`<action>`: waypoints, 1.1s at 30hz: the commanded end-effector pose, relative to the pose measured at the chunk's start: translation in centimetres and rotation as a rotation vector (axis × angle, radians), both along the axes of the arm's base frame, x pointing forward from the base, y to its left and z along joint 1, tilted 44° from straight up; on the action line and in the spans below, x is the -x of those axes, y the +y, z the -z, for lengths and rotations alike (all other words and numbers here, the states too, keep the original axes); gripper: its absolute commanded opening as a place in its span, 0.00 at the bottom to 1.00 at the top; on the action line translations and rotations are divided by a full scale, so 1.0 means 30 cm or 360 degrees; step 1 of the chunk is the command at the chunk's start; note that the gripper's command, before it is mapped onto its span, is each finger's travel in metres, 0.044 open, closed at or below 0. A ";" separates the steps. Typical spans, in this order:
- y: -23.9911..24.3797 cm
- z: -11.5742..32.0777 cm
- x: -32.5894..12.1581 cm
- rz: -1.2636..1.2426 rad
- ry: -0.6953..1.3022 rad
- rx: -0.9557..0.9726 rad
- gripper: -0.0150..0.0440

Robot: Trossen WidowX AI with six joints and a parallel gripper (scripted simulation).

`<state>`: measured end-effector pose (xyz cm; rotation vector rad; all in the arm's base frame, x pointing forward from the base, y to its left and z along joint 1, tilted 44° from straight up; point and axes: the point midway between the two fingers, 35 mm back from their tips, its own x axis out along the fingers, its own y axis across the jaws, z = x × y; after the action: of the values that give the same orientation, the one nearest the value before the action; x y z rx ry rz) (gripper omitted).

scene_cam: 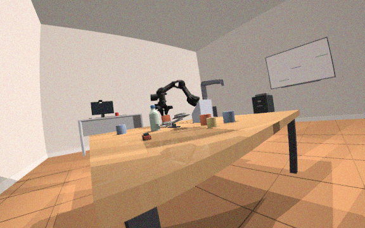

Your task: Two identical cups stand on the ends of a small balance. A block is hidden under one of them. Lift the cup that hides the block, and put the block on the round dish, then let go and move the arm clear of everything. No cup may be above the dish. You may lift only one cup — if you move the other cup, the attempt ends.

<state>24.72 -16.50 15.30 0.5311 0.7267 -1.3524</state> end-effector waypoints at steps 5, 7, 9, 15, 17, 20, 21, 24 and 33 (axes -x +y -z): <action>-0.054 -0.026 0.079 0.0022 0.0029 0.0054 0.25; -0.060 -0.020 0.078 0.0022 0.0029 0.0054 0.25; -0.073 -0.006 0.076 0.0022 0.0029 0.0053 0.25; -0.141 0.061 0.074 0.0022 0.0030 0.0057 0.25; -0.150 0.070 0.075 0.0022 0.0030 0.0058 0.25; -0.152 0.072 0.075 0.0022 0.0030 0.0058 0.25; -0.152 0.072 0.075 0.0022 0.0030 0.0058 0.25; -0.157 0.077 0.075 0.0022 0.0030 0.0058 0.25; -0.190 0.110 0.073 0.0022 0.0030 0.0059 0.25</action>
<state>22.46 -21.88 12.53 0.4940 0.7076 -1.3891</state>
